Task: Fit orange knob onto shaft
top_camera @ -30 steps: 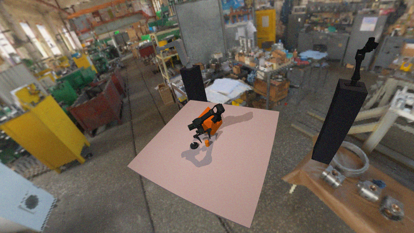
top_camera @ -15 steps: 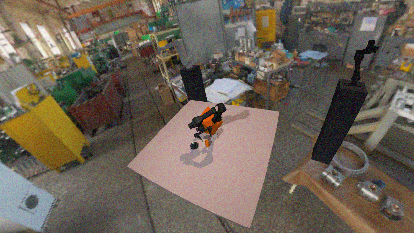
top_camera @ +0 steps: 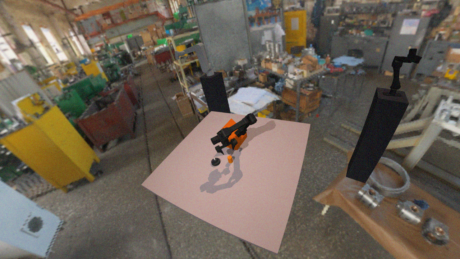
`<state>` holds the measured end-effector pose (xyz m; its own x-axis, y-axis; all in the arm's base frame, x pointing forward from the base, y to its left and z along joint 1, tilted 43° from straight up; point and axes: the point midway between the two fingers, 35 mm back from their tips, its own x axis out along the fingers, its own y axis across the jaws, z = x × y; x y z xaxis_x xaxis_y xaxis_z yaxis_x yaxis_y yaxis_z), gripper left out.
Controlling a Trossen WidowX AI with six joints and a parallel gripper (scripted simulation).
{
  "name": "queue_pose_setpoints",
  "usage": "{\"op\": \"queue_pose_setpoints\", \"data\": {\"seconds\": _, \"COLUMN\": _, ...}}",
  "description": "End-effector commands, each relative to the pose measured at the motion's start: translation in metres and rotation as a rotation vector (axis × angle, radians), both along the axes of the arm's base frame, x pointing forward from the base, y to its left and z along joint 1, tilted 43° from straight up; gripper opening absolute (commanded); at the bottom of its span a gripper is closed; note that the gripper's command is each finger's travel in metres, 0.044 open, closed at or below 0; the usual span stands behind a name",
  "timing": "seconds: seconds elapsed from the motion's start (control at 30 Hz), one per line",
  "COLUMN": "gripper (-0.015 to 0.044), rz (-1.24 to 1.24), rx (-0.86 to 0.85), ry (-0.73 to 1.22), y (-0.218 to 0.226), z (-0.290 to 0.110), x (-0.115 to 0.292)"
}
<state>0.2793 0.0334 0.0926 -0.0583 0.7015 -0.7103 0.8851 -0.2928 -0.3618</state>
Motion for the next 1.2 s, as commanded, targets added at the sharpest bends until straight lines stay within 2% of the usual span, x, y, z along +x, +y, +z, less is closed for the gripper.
{"op": "queue_pose_setpoints", "data": {"seconds": 0.0, "gripper": 0.044, "rz": 0.001, "rx": -0.029, "ry": 0.001, "y": -0.0014, "z": 0.0031, "x": 0.0002}}
{"op": "queue_pose_setpoints", "data": {"seconds": 0.17, "gripper": 0.044, "rz": 0.047, "rx": -0.025, "ry": -0.043, "y": -0.0013, "z": 0.003, "x": 0.0002}}
{"op": "queue_pose_setpoints", "data": {"seconds": 0.53, "gripper": 0.044, "rz": 0.756, "rx": 0.036, "ry": -0.724, "y": 0.0001, "z": 0.0016, "x": 0.0001}}
{"op": "queue_pose_setpoints", "data": {"seconds": 1.17, "gripper": 0.044, "rz": 0.767, "rx": 0.037, "ry": -0.734, "y": 0.0019, "z": -0.0004, "x": 0.0001}}
